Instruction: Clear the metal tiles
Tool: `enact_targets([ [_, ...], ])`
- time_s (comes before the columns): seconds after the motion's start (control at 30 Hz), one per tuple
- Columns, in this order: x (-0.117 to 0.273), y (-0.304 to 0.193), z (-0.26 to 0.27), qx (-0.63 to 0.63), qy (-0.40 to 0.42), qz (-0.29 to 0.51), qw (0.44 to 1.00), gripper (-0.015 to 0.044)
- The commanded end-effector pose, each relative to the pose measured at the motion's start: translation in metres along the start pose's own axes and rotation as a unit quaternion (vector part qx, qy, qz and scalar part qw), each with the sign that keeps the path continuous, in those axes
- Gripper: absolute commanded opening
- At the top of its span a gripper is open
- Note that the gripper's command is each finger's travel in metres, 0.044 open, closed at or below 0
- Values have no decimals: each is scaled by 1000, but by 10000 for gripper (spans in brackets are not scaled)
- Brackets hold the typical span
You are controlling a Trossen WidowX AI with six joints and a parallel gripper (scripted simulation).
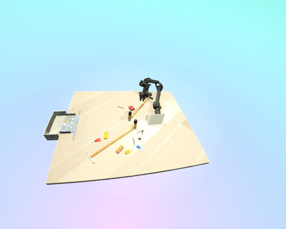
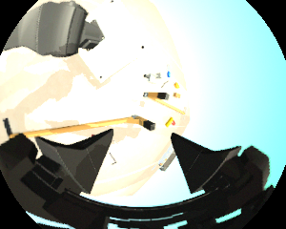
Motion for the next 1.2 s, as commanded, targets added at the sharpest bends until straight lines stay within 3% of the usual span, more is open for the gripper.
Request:
enact_targets([
  [0.0,0,0,0,0,0,0,1000,426],
  [1.17,92,13,-56,11,-88,12,996,440],
])
Point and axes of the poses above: the point midway between the two fingers, 35 mm back from their tips, its own x axis back along the fingers, its own z axis across the jaws, y = z × x, the point moved 3 cm from there along x, back along the fingers, and after that the axes turned 3 degrees about -x, right-handed, at the moved point
